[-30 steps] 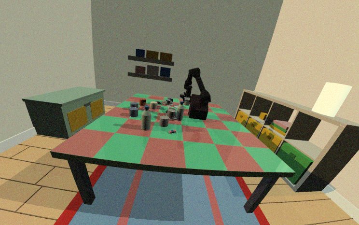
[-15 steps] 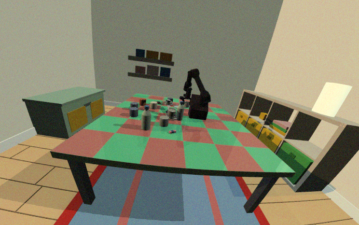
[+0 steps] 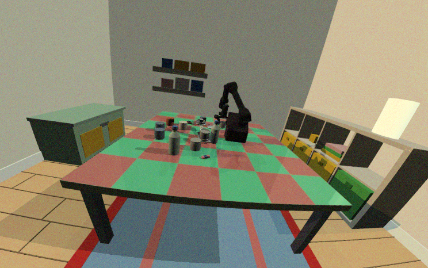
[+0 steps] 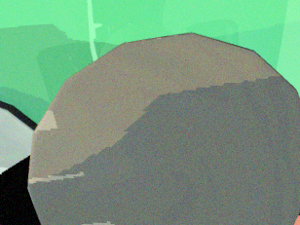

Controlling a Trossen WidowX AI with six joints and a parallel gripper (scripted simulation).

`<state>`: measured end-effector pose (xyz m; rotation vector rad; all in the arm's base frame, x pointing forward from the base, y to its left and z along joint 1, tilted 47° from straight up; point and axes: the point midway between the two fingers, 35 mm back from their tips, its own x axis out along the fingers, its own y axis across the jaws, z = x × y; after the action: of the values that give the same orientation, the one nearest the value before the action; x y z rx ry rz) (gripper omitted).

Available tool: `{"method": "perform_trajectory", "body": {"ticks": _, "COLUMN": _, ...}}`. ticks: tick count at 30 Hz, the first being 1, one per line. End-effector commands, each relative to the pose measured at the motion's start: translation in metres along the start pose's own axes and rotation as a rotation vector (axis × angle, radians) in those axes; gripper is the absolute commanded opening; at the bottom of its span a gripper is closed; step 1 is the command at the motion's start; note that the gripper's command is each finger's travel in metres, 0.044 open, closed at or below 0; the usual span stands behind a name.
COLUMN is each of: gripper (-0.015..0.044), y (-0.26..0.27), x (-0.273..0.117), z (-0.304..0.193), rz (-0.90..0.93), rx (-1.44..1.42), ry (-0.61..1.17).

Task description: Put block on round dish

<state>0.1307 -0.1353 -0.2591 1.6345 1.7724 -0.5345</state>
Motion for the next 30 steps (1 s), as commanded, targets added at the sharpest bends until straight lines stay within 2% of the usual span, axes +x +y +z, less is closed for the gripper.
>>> {"method": "perform_trajectory", "body": {"ticks": 1, "gripper": 0.0394, "y": 0.0, "x": 0.0, "z": 0.0, "rz": 0.0, "rx": -0.001, "ry": 0.0}}
{"method": "perform_trajectory", "body": {"ticks": 3, "gripper": 0.044, "y": 0.0, "x": -0.009, "z": 0.001, "rz": 0.001, "rx": 0.0, "ry": -0.001}}
{"method": "perform_trajectory", "body": {"ticks": 7, "gripper": 0.044, "y": 0.0, "x": -0.052, "z": 0.001, "rz": 0.005, "rx": 0.003, "ry": -0.002}}
{"method": "perform_trajectory", "body": {"ticks": 11, "gripper": 0.044, "y": 0.0, "x": -0.054, "z": 0.0, "rz": 0.005, "rx": 0.004, "ry": -0.002}}
{"method": "perform_trajectory", "body": {"ticks": 18, "gripper": 0.026, "y": 0.018, "x": -0.066, "z": 0.012, "rz": -0.046, "rx": -0.02, "ry": -0.089}}
{"method": "perform_trajectory", "body": {"ticks": 30, "gripper": 0.026, "y": 0.111, "x": -0.091, "z": -0.016, "rz": -0.043, "rx": -0.009, "ry": -0.091}}
